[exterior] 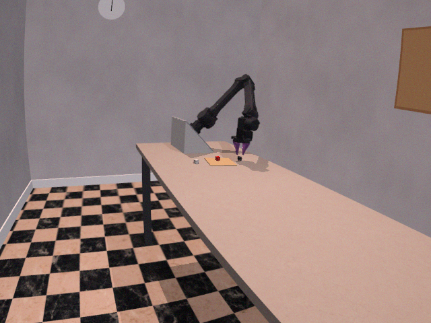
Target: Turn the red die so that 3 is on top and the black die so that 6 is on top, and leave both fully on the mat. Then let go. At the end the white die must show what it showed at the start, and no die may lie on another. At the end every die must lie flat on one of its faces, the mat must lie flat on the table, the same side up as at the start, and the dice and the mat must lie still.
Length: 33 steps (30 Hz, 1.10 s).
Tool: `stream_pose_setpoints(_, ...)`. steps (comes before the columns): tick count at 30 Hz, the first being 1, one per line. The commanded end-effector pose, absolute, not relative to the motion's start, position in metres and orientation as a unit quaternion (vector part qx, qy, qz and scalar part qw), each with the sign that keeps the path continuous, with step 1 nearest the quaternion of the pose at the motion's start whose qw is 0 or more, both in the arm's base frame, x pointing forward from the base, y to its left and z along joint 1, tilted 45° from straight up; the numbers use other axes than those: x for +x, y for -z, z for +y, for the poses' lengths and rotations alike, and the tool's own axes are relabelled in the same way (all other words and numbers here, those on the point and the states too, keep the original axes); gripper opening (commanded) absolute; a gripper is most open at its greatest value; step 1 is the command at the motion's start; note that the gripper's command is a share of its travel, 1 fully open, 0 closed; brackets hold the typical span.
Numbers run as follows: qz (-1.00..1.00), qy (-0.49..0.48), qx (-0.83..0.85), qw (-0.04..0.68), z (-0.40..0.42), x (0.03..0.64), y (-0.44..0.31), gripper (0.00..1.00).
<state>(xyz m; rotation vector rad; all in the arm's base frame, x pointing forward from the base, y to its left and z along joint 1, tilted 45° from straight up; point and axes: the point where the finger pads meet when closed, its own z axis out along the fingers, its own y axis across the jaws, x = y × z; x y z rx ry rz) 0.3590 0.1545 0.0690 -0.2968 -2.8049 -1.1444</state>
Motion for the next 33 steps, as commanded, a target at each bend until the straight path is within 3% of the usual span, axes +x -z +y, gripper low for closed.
stream_pose_setpoints(1,-0.921,0.374,-0.101,0.047,0.1554,0.3614,-0.0653,0.35)
stream_pose_setpoints(33,-0.920,0.374,-0.104,0.045,0.1500,0.3623,-0.0636,0.35)
